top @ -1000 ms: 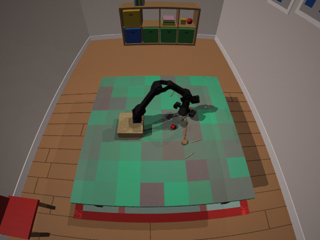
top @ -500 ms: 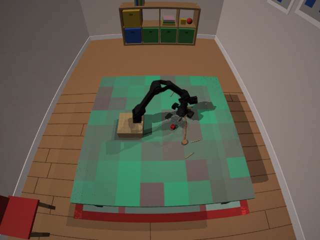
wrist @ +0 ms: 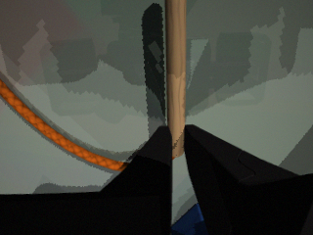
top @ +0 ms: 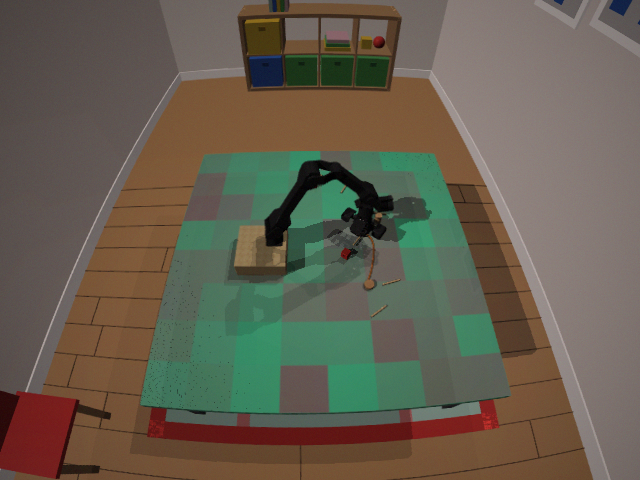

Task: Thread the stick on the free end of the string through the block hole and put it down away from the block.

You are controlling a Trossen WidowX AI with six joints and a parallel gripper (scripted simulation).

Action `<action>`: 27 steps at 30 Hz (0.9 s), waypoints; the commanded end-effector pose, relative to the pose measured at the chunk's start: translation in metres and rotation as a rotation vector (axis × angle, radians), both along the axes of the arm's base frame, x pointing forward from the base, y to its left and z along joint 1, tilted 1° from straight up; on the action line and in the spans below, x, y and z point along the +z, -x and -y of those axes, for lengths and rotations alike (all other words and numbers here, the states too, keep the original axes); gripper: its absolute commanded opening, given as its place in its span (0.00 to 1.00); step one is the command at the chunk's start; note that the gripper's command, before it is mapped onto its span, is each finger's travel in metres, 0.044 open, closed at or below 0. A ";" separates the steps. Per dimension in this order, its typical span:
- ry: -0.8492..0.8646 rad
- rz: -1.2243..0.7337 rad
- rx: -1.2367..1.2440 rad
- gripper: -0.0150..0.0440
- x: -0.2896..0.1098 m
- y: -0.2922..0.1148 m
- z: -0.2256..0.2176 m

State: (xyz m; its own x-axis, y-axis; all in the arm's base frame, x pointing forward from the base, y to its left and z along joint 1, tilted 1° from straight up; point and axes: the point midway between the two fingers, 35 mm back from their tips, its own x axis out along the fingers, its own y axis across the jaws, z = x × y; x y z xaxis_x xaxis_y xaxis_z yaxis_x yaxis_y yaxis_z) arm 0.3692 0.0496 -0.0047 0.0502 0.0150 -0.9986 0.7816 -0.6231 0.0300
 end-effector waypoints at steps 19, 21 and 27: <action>-0.004 0.008 0.004 0.25 0.001 0.018 0.022; -0.004 0.008 0.004 0.25 0.001 0.020 0.023; -0.005 0.008 0.004 0.25 0.001 0.024 0.029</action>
State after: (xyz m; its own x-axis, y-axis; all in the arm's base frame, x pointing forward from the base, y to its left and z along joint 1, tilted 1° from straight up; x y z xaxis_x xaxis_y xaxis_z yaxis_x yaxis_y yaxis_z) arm 0.3464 0.0226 -0.0063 0.0497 0.0155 -0.9986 0.7816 -0.6231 0.0293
